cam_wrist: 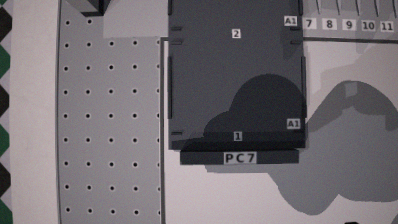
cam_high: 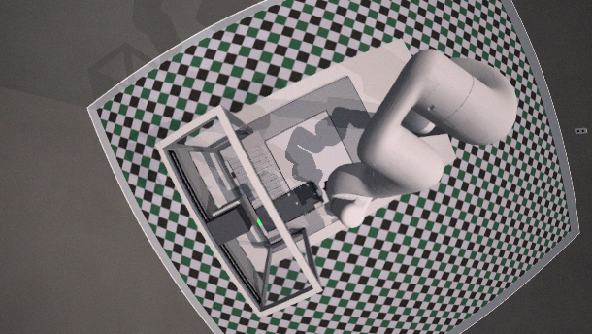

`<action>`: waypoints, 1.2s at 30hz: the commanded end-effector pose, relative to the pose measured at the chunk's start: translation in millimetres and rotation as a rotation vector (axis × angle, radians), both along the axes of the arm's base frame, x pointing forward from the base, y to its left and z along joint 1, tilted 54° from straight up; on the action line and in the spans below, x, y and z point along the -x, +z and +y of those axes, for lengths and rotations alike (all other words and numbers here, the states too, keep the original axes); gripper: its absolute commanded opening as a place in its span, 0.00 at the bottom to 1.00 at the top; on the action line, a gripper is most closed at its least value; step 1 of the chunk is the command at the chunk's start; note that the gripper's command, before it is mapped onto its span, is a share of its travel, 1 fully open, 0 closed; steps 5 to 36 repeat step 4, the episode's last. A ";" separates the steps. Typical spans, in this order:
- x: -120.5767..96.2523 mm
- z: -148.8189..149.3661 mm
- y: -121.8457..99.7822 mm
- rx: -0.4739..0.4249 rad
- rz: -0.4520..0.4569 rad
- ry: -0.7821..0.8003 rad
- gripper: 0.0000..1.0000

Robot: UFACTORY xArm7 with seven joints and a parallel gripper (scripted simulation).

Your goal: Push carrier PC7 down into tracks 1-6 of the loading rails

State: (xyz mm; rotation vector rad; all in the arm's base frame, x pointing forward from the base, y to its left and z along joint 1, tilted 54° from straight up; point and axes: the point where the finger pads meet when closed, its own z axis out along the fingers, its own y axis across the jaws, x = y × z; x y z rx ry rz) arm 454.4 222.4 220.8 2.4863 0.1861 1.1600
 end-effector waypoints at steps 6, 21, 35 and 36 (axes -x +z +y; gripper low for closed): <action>0.1 1.6 0.7 -0.001 -0.002 0.003 0.82; 0.1 1.6 0.7 -0.001 -0.002 0.003 0.82; 0.1 1.6 0.7 -0.001 -0.002 0.003 0.82; 0.1 1.6 0.7 -0.001 -0.002 0.003 0.82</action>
